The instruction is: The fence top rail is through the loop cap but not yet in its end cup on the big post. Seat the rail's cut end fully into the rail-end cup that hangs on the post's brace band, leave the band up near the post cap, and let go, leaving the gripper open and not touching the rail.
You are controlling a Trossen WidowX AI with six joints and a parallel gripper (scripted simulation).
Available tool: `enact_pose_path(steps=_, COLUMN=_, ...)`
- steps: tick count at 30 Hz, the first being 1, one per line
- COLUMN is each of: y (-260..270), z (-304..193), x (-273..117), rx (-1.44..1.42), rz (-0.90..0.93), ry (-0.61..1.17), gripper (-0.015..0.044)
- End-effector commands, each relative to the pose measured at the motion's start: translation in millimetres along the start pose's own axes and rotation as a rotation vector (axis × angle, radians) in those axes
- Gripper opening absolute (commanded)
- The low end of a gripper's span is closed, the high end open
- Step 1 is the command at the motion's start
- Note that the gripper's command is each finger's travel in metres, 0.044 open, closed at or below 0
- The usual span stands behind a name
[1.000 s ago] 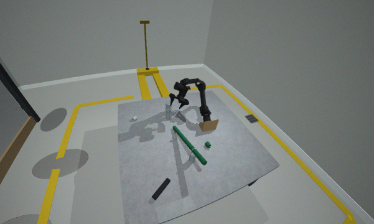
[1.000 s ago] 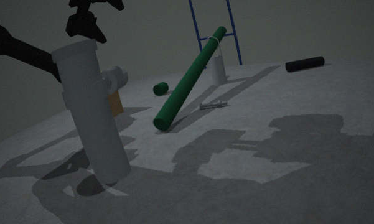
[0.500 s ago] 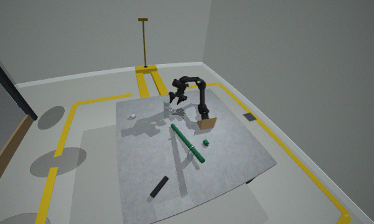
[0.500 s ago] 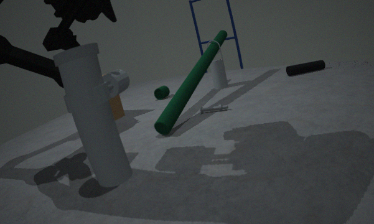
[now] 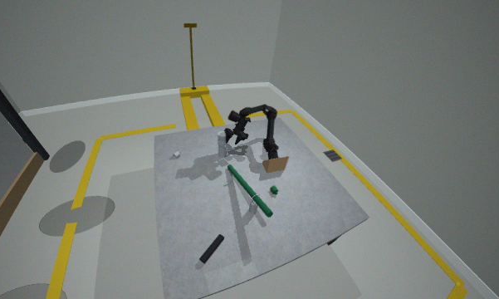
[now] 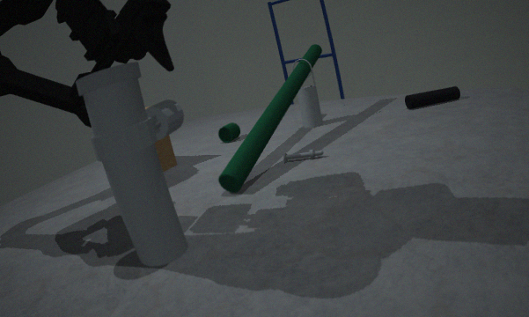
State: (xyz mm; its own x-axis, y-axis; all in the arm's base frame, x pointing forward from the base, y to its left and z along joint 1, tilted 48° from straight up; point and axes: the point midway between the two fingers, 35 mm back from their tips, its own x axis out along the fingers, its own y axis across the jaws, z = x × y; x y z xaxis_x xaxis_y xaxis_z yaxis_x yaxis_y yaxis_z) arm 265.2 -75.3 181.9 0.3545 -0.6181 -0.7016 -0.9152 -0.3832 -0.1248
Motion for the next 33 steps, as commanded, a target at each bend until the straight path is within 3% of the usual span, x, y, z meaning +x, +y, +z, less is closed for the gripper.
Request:
enact_pose_path(steps=1, y=1.3, z=1.9, x=6.2, rx=-0.005, rz=0.002, ry=-0.006, gripper=0.0440)
enact_pose_path(steps=33, y=0.6, z=1.7, x=58.3, rx=-0.003, rz=0.000, ry=-0.004, gripper=0.0440)
